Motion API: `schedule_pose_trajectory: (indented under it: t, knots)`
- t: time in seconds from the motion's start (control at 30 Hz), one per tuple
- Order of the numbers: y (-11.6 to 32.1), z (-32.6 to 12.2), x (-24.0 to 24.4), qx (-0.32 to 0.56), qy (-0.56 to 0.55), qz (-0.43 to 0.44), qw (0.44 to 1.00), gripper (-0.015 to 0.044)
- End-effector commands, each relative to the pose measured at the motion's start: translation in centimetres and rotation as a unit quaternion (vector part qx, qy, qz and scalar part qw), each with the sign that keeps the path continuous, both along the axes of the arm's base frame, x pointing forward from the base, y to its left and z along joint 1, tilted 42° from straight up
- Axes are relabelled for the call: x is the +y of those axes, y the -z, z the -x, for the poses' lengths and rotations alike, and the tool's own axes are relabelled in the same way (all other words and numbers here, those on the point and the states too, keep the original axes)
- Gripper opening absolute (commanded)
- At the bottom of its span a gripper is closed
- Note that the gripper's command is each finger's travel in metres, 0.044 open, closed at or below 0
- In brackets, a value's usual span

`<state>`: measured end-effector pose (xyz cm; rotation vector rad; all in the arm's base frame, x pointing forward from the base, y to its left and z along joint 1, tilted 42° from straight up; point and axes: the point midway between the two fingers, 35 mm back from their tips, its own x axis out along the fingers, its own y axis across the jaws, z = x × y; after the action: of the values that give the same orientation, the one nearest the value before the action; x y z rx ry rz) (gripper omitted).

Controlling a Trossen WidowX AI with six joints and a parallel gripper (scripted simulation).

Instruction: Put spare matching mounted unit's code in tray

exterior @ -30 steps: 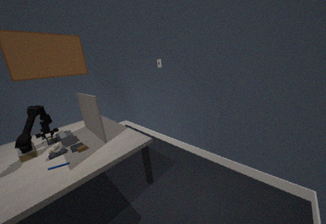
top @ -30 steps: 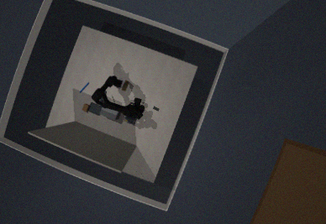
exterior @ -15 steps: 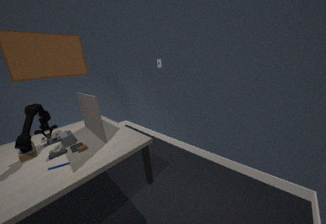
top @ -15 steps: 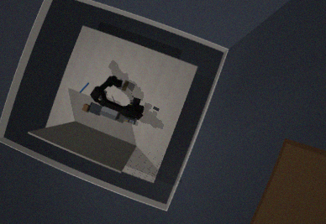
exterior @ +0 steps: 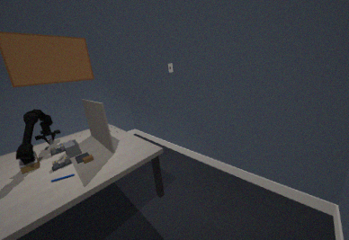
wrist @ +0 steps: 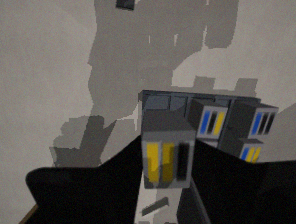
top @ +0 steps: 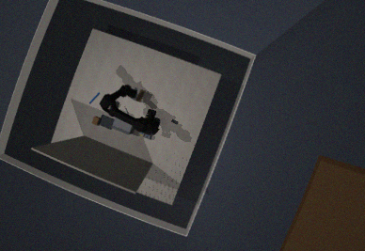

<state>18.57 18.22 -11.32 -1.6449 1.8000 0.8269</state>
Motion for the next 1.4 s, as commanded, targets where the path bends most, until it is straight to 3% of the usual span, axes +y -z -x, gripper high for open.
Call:
schedule_pose_trajectory:
  t: [0.0,0.53,0.9,1.37]
  knots:
    - [-1.3,-0.2,1.5,-0.003,-0.001,-0.007,1.0,0.0]
    - [-5.8,-1.1,4.4,-0.012,0.02,-0.014,1.0,0.0]
    - [-9.7,-6.6,1.5,-0.018,0.027,-0.04,0.999,0.0]
    - [-16.0,-13.0,-5.6,-0.02,0.01,-0.054,0.998,0.0]
